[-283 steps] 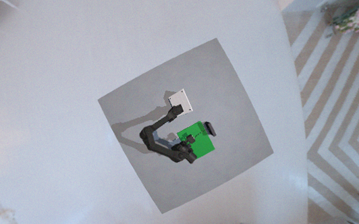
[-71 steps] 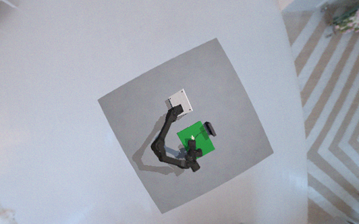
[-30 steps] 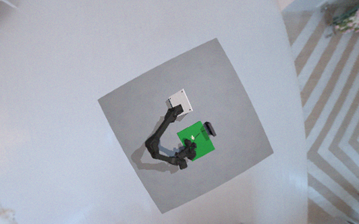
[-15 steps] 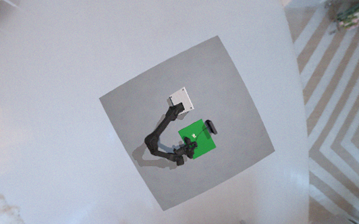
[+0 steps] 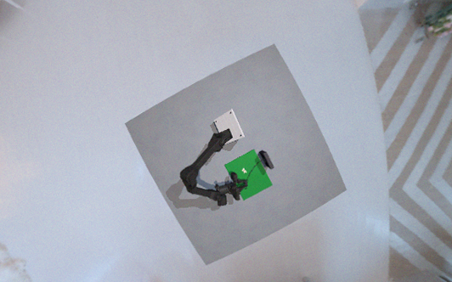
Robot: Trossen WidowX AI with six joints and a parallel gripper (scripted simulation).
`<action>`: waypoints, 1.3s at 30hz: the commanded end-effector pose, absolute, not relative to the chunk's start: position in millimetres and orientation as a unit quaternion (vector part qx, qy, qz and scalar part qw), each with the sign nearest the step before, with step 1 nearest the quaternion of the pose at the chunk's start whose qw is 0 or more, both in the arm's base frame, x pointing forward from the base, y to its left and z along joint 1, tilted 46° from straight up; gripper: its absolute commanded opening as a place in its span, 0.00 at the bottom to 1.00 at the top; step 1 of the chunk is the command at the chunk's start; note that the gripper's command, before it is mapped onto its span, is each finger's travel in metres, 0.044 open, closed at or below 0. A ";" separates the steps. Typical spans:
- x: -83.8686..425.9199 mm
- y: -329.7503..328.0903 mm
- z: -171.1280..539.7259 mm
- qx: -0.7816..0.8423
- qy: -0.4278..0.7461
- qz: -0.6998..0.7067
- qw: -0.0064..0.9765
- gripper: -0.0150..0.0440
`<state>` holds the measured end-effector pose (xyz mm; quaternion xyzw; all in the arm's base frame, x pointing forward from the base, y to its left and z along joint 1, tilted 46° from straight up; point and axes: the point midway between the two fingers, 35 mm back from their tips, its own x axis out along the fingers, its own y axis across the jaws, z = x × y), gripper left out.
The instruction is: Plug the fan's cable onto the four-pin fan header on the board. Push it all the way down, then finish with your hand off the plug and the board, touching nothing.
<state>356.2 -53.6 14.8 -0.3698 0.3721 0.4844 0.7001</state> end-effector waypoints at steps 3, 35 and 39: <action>356.6 -54.9 24.0 -0.374 0.328 0.488 0.717 0.25; 356.8 -54.2 35.6 -0.374 0.285 0.487 0.735 0.25; 356.9 -54.4 35.5 -0.374 0.285 0.487 0.735 0.25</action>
